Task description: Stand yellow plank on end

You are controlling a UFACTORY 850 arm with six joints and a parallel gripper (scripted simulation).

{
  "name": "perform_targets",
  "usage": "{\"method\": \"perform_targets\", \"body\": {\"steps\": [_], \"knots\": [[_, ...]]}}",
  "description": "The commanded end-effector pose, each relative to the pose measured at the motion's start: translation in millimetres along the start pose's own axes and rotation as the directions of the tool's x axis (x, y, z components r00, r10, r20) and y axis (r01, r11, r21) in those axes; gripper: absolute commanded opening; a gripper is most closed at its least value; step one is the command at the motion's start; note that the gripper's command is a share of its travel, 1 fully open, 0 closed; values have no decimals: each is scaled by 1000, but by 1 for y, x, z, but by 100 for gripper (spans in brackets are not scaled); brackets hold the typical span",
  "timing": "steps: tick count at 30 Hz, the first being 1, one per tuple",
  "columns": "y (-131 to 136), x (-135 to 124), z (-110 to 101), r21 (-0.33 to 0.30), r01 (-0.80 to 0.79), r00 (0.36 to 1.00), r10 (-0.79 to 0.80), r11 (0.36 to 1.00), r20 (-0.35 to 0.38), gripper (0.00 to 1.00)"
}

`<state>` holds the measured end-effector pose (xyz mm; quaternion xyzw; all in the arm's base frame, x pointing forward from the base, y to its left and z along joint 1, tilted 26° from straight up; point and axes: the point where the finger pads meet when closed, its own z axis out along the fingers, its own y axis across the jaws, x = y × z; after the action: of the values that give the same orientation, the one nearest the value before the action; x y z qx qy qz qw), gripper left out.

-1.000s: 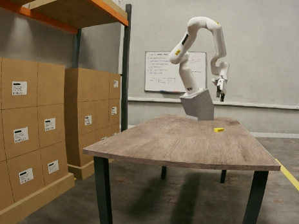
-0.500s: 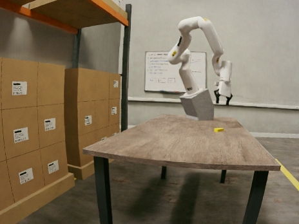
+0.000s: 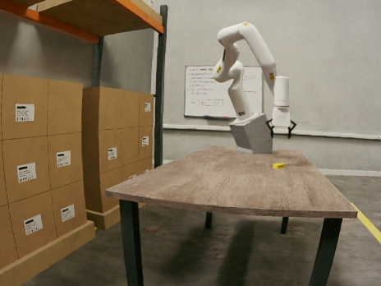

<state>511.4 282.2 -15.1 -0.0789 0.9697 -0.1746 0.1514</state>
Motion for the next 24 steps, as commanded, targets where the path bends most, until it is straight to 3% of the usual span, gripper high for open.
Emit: {"method": "perform_targets", "body": {"steps": [1, 6, 7, 24], "knots": [[0, -6, 2, -7, -23, 1000, 23, 1000, -12, 100], [0, -6, 2, -7, -23, 1000, 23, 1000, -12, 100], [0, -6, 2, -7, -23, 1000, 23, 1000, -12, 0], [0, -6, 2, -7, -23, 1000, 23, 1000, -12, 0]]}}
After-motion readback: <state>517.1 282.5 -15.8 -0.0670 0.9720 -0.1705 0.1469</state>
